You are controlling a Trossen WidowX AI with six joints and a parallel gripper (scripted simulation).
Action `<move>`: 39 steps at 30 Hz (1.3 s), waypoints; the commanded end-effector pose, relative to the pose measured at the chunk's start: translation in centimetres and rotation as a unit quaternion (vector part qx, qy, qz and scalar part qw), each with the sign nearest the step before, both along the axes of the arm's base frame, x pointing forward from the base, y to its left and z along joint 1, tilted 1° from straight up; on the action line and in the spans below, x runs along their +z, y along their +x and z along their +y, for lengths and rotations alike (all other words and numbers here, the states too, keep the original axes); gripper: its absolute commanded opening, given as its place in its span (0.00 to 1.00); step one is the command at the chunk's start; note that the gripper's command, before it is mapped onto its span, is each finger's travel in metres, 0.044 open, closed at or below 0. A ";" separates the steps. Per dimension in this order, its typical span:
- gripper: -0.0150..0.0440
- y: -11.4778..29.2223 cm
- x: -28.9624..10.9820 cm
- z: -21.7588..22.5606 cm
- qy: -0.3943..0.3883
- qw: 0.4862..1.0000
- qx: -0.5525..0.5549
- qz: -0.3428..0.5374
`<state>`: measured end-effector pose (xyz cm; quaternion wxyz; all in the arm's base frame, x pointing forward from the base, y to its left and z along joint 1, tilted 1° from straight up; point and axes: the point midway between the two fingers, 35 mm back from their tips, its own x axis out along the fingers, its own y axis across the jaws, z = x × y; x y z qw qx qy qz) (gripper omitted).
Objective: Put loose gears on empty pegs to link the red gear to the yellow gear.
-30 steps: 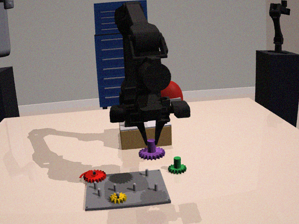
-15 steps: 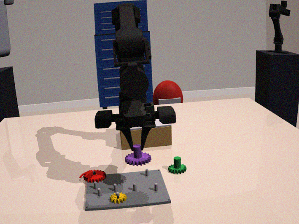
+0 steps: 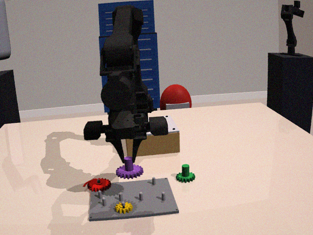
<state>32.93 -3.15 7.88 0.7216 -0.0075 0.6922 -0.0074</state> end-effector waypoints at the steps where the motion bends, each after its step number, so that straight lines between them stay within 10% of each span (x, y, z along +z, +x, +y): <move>1: 0.25 0.0 -0.5 -1.1 -0.001 1.000 0.002 0.004; 39: 0.25 -1.0 -1.7 -8.2 -0.006 1.000 0.005 0.006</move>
